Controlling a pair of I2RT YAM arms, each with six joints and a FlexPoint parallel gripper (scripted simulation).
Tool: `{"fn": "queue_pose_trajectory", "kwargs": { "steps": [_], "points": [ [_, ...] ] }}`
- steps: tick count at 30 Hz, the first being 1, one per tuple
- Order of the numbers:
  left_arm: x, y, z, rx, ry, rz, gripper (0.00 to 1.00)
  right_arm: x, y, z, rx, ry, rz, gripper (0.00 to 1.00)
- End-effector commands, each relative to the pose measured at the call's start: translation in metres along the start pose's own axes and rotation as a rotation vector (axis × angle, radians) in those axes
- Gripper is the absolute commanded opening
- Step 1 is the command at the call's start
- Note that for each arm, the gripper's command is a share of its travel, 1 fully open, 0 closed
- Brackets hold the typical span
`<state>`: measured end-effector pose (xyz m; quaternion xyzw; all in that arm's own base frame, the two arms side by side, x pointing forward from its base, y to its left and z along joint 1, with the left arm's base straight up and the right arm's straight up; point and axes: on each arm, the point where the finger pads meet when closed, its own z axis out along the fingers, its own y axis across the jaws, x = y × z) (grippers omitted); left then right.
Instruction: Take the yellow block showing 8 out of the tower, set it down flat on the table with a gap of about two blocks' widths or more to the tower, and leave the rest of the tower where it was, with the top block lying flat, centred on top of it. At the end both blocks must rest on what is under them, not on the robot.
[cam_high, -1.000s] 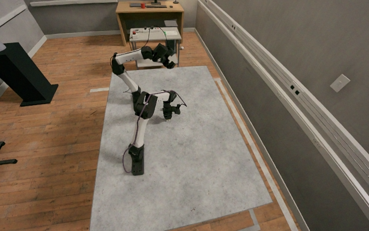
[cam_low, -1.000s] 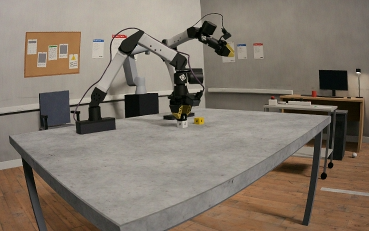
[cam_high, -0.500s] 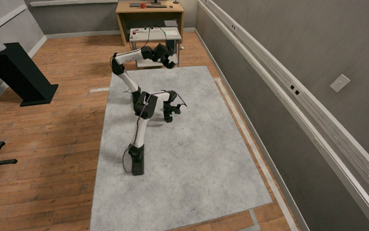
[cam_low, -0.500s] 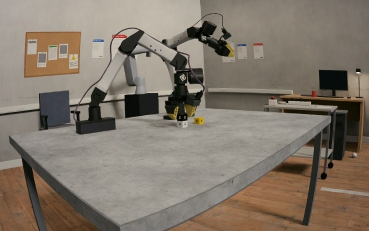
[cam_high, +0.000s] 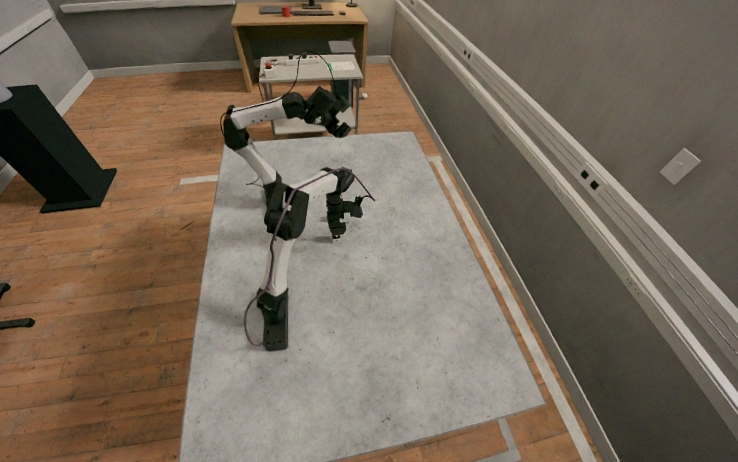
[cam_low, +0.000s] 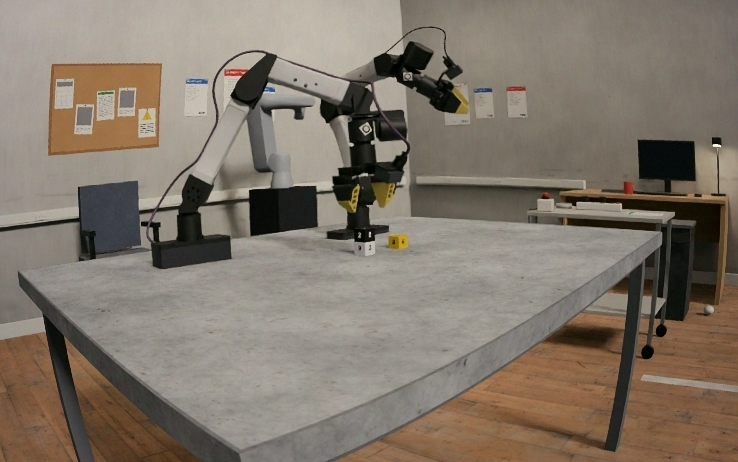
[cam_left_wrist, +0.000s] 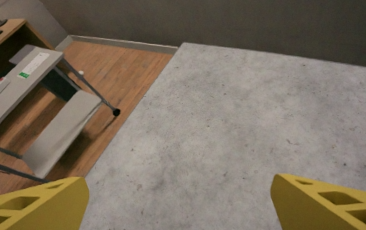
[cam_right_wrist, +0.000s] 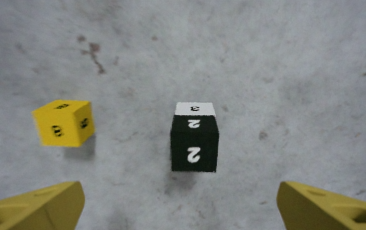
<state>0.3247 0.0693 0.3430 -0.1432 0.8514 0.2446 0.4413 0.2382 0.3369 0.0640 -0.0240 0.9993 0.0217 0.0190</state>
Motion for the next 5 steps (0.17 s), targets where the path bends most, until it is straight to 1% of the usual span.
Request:
{"fn": "queue_pose_trajectory", "kwargs": {
  "steps": [1,2,4,5],
  "points": [
    [0.0079,-0.0001,0.0036,-0.01,0.017,0.007,1.0,0.0033,-0.0032,-0.0121,0.019,0.005,0.004,1.0],
    [0.0079,-0.0001,0.0036,-0.01,0.017,0.007,1.0,0.0059,-0.0054,-0.0081,0.03,0.016,0.003,1.0],
    [0.0079,-0.0001,0.0036,-0.01,0.017,0.007,1.0,0.0026,-0.0011,-0.0127,0.015,0.004,0.003,1.0],
    [0.0079,-0.0001,0.0036,-0.01,0.017,0.007,1.0,0.005,-0.0032,-0.01,0.024,0.011,0.002,1.0]
  ]
}}
